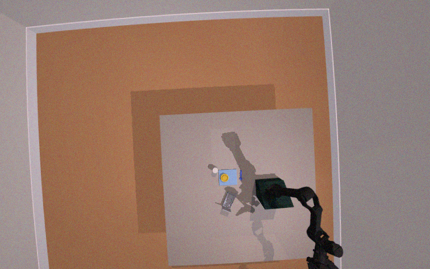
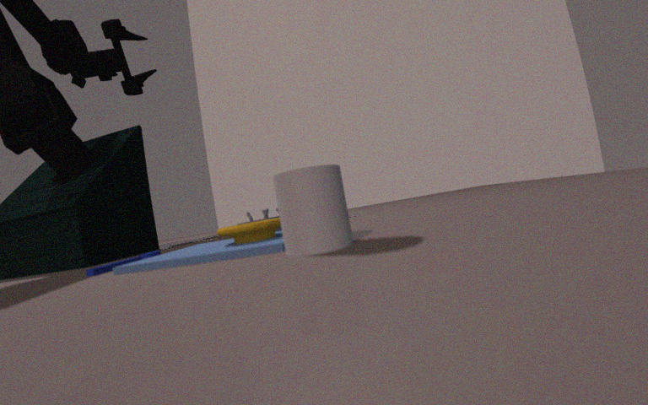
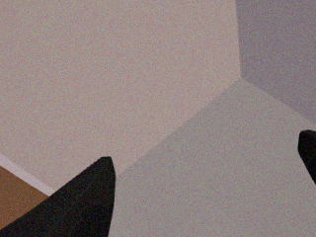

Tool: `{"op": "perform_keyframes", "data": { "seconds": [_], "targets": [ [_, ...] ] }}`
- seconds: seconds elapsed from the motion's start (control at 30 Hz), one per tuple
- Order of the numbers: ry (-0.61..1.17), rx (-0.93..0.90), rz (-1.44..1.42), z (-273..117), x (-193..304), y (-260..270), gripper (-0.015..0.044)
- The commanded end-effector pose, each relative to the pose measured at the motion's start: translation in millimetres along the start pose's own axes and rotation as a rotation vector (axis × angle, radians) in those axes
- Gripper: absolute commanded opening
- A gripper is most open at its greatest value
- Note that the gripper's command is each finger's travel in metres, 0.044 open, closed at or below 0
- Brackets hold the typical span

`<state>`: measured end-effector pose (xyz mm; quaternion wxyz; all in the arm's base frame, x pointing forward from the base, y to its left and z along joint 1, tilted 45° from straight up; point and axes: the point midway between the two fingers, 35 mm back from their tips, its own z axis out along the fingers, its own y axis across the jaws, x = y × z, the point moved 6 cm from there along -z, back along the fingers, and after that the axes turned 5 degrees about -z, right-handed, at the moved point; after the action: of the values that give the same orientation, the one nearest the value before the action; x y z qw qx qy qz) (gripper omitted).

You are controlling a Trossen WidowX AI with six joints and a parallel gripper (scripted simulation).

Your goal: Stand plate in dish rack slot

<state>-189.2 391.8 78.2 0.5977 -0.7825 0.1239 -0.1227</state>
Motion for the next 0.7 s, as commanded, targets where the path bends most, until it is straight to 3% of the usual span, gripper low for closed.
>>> {"op": "perform_keyframes", "data": {
  "seconds": [0.0,0.67],
  "targets": [
    [0.004,-0.002,0.002,1,1,0,0.0400],
    [0.443,-0.153,0.305,93,152,-26,0.0400]
  ]
}}
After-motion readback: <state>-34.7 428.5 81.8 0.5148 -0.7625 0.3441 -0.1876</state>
